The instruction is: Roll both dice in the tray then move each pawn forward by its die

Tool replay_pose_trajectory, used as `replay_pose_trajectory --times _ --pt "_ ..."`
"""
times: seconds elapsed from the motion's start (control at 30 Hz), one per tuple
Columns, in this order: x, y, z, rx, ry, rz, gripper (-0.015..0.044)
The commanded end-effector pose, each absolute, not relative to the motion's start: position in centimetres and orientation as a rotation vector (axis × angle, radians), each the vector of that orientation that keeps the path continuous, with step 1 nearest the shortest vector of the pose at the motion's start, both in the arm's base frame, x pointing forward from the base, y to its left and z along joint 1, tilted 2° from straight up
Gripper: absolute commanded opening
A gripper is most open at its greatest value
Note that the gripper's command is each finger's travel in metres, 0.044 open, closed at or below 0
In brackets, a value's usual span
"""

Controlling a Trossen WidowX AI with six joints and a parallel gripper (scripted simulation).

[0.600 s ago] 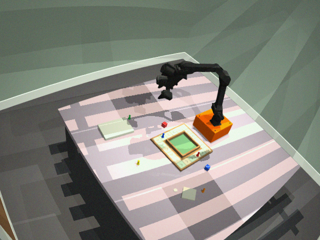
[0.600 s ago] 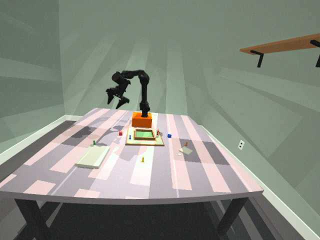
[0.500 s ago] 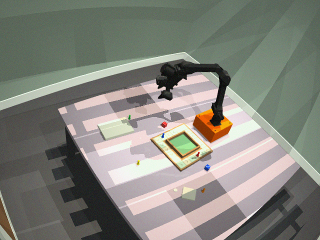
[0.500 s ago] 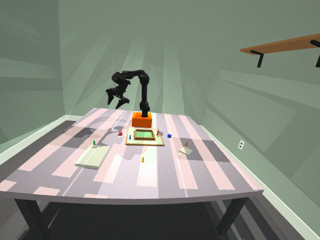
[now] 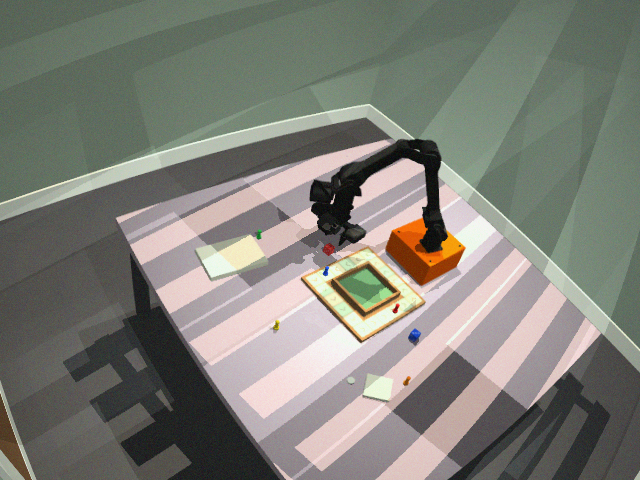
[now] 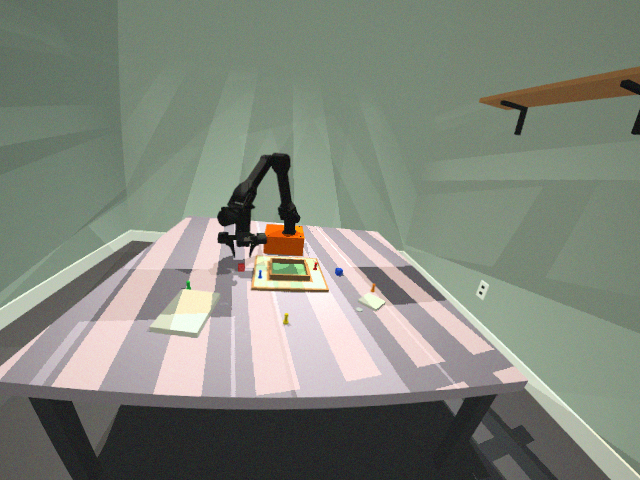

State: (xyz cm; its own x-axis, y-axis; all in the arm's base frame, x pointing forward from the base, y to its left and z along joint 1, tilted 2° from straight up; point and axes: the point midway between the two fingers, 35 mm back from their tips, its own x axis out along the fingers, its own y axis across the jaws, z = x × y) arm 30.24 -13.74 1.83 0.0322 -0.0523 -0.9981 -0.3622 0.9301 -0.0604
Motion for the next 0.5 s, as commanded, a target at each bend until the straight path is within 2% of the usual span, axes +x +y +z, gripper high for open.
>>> replay_pose_trajectory --times 0.0,0.47 --pt "30.4 -13.6 1.7 -0.359 1.509 0.278 0.0275" --pt "30.6 -13.8 -0.2 -0.359 1.509 0.278 0.0275"
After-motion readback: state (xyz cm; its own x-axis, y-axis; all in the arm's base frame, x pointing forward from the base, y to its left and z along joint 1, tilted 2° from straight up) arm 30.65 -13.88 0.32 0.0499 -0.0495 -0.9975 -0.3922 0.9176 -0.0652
